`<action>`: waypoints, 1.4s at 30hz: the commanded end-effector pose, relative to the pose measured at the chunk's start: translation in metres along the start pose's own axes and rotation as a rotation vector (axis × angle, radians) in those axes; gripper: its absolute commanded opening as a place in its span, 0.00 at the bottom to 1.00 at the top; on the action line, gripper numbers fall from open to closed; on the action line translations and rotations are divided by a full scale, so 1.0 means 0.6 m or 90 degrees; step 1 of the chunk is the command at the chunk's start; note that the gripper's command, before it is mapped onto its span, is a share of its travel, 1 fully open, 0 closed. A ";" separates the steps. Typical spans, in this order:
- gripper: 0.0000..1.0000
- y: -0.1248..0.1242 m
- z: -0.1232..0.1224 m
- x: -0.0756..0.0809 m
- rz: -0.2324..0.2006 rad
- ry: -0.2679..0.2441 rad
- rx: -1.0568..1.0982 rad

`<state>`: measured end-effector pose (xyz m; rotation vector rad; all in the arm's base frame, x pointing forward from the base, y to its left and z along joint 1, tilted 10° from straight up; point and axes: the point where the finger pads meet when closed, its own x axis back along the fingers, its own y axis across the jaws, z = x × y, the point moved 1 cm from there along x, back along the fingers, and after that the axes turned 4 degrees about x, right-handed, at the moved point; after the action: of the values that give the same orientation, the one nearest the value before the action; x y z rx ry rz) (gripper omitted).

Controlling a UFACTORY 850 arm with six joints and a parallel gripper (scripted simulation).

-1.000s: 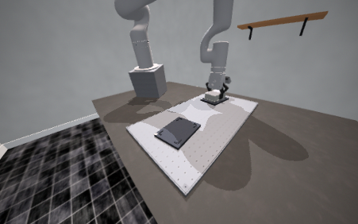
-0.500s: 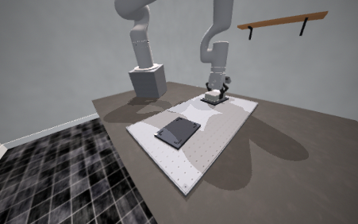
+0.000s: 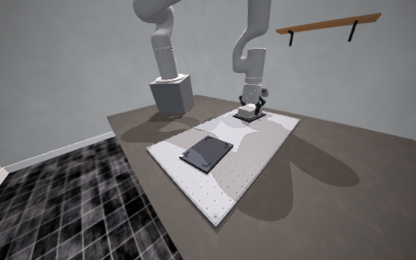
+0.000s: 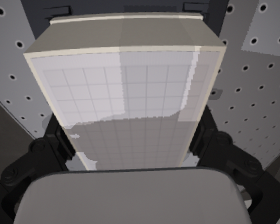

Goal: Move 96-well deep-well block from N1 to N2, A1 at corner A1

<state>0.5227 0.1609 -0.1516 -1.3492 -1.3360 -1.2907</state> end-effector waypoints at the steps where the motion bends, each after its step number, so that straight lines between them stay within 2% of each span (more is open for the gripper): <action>1: 0.00 0.002 0.001 0.005 -0.001 0.001 0.000; 27: 0.00 0.002 0.001 0.032 -0.001 0.001 0.000; 35: 0.00 0.002 0.001 0.033 -0.001 0.001 0.000; 42: 0.00 0.002 0.001 0.052 -0.001 0.001 0.000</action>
<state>0.5205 0.1647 -0.1263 -1.3483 -1.3366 -1.2917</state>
